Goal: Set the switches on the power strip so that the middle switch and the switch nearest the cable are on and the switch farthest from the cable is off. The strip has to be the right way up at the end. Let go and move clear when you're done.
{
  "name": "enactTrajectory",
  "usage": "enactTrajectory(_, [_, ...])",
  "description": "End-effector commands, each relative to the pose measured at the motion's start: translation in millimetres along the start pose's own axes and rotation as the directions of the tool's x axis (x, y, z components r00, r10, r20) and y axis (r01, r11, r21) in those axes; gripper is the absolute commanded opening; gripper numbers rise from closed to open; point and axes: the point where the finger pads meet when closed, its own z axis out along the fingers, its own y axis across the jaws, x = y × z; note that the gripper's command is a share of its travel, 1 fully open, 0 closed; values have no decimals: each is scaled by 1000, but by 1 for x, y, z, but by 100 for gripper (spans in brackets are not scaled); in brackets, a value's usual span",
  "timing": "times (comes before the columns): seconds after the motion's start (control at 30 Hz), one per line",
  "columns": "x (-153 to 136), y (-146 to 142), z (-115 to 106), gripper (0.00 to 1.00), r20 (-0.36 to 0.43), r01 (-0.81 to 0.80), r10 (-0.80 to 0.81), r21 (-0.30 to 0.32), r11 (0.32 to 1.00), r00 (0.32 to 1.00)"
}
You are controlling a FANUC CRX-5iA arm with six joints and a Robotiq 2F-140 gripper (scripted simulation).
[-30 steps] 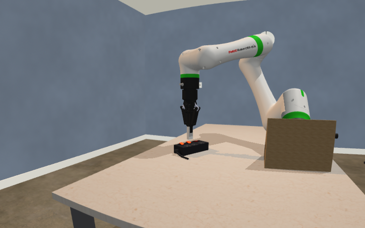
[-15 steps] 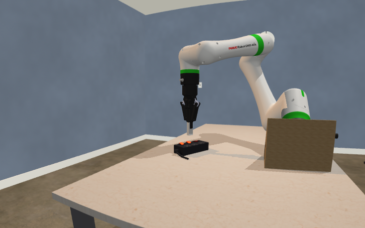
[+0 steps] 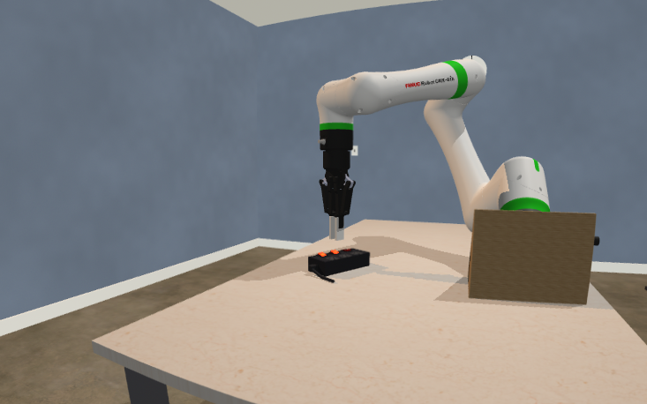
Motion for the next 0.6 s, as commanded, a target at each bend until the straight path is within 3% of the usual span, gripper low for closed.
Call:
enactTrajectory(0.0, [0, 0, 0, 100, 0, 0, 0, 0, 1000, 1000])
enactTrajectory(0.2, [0, 0, -11, 100, 0, 0, 0, 0, 1000, 1000])
enactTrajectory(0.5, [0, 0, -54, 100, 0, 0, 0, 0, 1000, 1000])
enactTrajectory(0.57, [0, 0, -54, 100, 0, 0, 0, 0, 1000, 1000])
